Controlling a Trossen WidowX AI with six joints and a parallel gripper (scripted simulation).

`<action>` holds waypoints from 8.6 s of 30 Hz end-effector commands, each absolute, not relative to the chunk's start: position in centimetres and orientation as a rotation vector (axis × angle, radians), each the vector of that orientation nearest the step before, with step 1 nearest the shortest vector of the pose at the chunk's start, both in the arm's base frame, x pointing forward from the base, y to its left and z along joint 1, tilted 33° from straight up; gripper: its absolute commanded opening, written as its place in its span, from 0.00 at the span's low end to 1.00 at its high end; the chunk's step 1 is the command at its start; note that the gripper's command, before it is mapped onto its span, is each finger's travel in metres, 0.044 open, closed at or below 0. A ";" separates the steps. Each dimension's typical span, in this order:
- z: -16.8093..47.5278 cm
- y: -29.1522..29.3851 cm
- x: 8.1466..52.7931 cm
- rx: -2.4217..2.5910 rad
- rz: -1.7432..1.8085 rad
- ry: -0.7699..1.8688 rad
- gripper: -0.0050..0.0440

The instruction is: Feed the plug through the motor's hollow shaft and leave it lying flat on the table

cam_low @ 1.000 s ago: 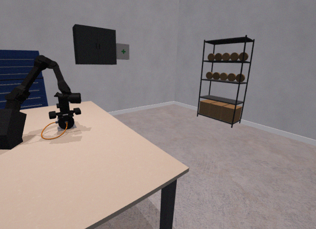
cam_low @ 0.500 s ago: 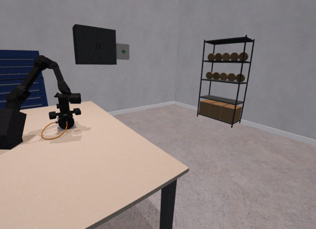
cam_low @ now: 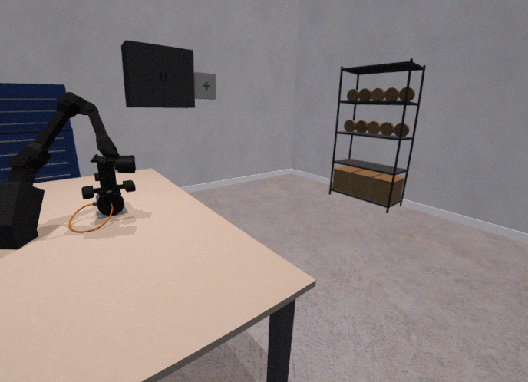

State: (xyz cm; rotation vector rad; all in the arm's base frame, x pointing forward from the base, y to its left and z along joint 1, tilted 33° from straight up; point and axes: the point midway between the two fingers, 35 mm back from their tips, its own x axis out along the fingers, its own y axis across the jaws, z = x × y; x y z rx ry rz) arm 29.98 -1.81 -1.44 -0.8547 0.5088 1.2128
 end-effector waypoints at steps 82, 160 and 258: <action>-1.2 -1.1 29.9 -0.852 1.214 0.511 0.30; -1.1 -4.0 29.6 -0.853 1.212 0.509 0.31; -2.2 -1.5 30.1 -0.859 1.211 0.504 0.18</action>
